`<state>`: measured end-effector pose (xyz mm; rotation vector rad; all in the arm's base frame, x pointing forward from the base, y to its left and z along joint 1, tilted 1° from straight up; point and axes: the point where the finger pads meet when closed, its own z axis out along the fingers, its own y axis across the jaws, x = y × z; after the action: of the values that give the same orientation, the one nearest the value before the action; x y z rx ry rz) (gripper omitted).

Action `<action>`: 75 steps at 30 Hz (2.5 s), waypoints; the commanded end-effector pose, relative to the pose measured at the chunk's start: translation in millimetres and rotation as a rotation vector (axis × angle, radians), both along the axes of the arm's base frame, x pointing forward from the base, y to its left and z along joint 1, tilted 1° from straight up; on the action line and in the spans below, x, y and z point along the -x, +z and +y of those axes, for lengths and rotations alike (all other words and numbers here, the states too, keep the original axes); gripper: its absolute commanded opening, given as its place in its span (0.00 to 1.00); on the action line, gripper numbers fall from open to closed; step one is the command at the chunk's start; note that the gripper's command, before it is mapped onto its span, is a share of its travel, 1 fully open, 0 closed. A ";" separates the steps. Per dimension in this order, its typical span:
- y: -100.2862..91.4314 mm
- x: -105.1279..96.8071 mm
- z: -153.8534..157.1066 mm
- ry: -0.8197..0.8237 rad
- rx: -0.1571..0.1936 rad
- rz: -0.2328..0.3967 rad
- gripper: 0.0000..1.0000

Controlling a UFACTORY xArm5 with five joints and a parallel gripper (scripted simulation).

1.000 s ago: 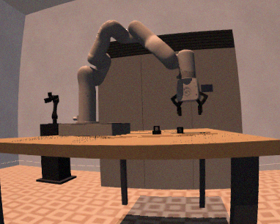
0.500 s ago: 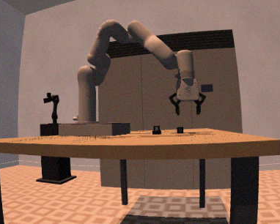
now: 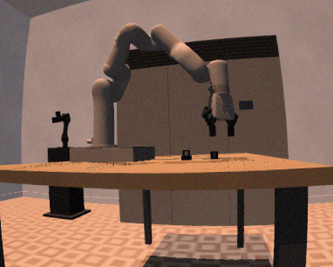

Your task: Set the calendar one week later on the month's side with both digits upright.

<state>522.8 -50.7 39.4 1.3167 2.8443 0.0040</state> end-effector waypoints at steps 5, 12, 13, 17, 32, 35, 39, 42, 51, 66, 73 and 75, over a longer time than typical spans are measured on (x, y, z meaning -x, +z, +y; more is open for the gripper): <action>2.9 2.2 5.4 0.270 0.003 -0.005 1.00; 4.1 5.7 10.5 0.513 0.006 -0.005 1.00; 4.3 6.2 11.2 0.547 0.006 -0.005 1.00; 4.6 7.2 12.7 0.618 0.007 -0.005 1.00; 7.0 15.3 23.7 1.158 0.012 -0.004 1.00; 7.3 16.6 25.4 1.240 0.013 -0.004 1.00; 7.9 18.7 28.1 1.378 0.014 -0.003 1.00; 8.3 20.2 30.0 1.474 0.015 -0.003 1.00; 9.3 24.2 35.0 1.727 0.018 -0.003 1.00; 11.2 32.8 45.0 2.251 0.023 -0.002 1.00; 11.7 34.9 47.4 2.375 0.024 -0.001 1.00; 11.8 35.4 47.9 2.403 0.024 -0.001 1.00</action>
<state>487.0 -3.8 49.4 -2.1089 2.3203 -0.0089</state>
